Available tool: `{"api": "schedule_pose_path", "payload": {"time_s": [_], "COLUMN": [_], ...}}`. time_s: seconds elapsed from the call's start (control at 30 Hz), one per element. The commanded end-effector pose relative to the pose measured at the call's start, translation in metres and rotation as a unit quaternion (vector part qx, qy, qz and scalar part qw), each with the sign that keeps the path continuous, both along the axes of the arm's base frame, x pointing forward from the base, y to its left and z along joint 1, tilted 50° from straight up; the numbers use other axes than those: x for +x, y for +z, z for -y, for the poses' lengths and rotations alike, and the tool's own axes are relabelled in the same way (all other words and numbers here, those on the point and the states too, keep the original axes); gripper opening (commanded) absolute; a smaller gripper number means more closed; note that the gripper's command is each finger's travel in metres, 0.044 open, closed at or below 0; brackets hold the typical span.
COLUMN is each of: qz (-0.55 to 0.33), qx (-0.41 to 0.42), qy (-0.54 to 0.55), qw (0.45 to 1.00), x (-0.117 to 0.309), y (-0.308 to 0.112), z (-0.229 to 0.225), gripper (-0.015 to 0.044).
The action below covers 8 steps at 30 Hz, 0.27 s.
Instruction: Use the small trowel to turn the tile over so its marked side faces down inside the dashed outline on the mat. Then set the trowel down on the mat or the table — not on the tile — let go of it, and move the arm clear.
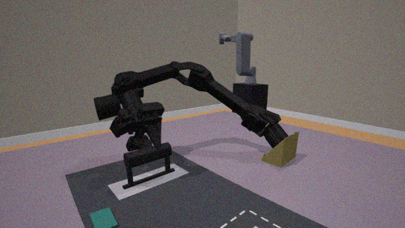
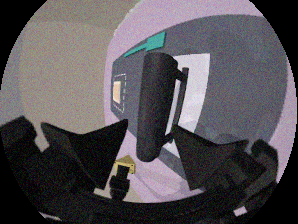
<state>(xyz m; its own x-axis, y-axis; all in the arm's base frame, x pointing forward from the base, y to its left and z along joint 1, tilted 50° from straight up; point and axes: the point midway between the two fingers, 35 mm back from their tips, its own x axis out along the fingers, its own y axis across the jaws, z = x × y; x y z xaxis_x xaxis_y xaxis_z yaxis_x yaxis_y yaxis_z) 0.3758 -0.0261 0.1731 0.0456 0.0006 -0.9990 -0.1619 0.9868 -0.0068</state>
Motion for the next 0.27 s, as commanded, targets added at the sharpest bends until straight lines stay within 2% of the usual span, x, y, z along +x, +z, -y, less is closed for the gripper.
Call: {"api": "schedule_pose_path", "payload": {"time_s": [0.0, 0.23], "qz": [0.005, 0.010], "qx": [0.001, 0.000], "qy": [0.001, 0.001], "qw": [1.000, 1.000], "x": [-0.001, -0.004], "y": [0.014, 0.033], "z": [0.000, 0.000], "gripper": [0.0300, 0.0300]}}
